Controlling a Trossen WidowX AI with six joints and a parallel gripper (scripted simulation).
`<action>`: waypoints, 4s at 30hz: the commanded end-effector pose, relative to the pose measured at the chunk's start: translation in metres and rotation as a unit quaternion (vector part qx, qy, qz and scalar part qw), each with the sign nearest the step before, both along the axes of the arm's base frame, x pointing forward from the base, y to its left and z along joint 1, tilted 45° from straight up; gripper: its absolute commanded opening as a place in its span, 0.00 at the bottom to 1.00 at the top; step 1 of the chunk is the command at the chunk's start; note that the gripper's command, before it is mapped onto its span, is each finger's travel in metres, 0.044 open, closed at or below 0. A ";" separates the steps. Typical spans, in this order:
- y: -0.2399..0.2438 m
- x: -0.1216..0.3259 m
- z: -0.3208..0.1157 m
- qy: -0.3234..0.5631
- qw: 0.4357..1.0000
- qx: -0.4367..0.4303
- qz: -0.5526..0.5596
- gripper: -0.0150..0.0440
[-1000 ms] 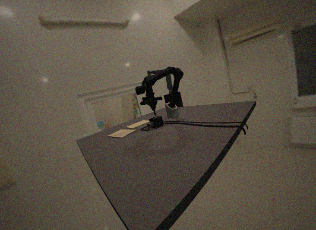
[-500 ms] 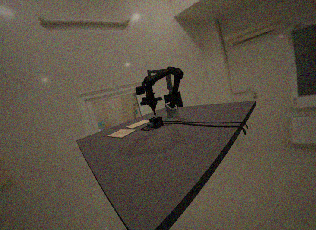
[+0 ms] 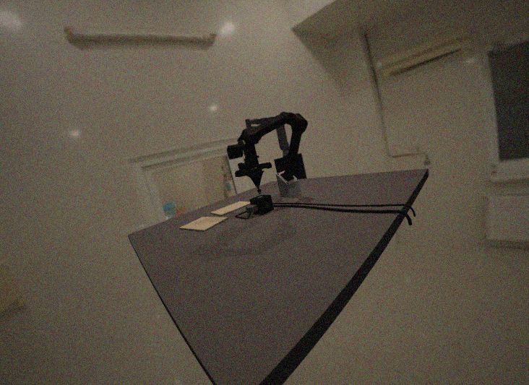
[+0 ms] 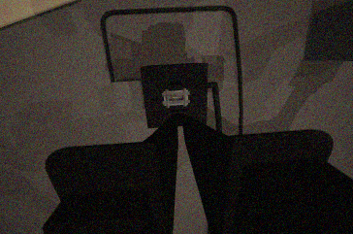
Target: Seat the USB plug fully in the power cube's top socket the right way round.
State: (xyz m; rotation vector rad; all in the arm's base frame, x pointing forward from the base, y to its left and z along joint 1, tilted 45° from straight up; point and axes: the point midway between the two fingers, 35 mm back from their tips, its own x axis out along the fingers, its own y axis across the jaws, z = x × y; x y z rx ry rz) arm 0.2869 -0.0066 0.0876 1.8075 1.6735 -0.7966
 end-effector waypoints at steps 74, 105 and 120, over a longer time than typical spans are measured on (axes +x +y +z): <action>0.003 0.001 -0.010 0.003 0.999 -0.032 0.000 0.25; 0.005 0.001 -0.013 0.003 0.999 -0.032 0.000 0.25; 0.007 0.001 -0.014 0.003 0.999 -0.032 0.000 0.25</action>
